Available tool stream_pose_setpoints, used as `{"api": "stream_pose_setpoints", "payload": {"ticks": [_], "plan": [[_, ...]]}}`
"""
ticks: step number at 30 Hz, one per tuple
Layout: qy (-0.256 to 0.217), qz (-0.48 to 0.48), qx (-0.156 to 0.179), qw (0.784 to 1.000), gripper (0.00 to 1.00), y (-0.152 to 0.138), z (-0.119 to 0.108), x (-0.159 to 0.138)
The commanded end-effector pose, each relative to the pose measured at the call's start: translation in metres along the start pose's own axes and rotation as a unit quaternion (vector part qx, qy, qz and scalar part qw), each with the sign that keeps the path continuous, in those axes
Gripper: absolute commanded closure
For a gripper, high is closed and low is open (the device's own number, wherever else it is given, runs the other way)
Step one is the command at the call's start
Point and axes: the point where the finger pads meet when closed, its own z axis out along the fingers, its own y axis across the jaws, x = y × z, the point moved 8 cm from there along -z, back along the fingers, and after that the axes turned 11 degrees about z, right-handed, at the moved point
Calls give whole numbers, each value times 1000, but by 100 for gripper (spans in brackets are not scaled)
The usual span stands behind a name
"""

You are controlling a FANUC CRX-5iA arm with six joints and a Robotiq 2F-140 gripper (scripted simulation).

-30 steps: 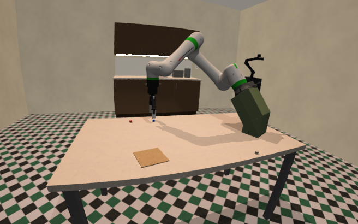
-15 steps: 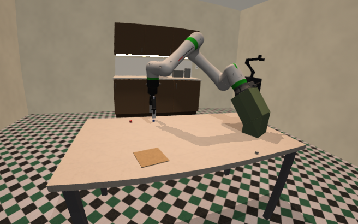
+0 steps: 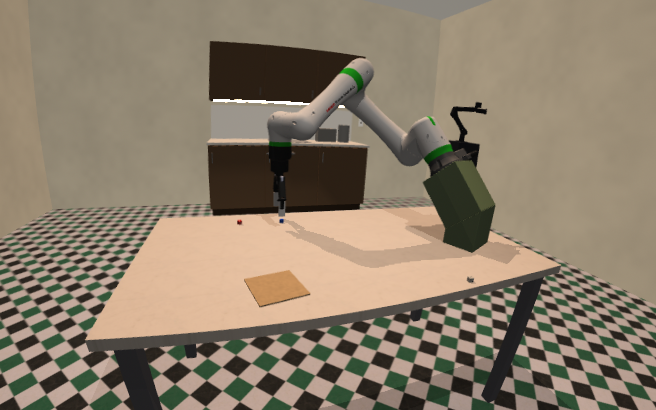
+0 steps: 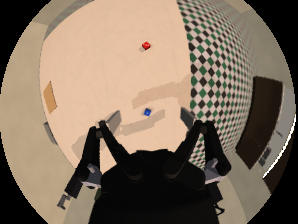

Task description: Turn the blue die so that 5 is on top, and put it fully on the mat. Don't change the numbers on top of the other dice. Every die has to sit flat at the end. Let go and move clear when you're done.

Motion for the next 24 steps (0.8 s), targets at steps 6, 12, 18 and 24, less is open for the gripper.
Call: {"api": "stream_pose_setpoints", "payload": {"ticks": [6, 12, 18, 24], "plan": [[0, 0, 0, 1000, 0, 0, 0, 0], [0, 0, 0, 1000, 0, 0, 0, 0], [0, 0, 0, 1000, 0, -1, 0, -1], [0, 0, 0, 1000, 0, -4, 0, -4]]}}
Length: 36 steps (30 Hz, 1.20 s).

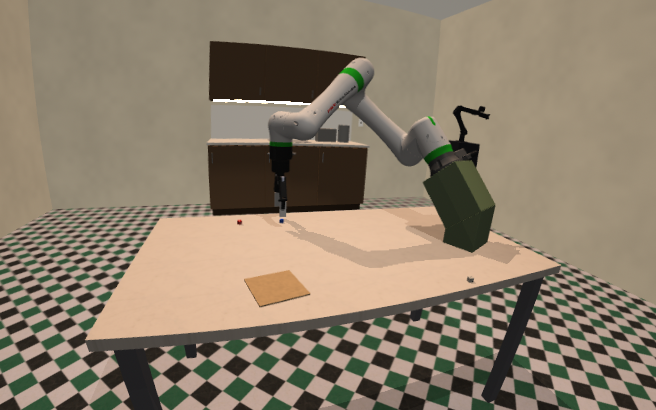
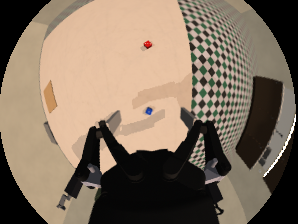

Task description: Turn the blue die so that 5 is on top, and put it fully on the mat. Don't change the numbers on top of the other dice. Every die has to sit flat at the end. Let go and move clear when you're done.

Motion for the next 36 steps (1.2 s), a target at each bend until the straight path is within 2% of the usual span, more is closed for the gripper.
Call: {"api": "stream_pose_setpoints", "payload": {"ticks": [1, 18, 36], "plan": [[0, 0, 0, 1000, 0, 0, 0, 0], [0, 0, 0, 1000, 0, -22, 0, -24], [0, 0, 0, 1000, 0, -79, 0, -87]]}}
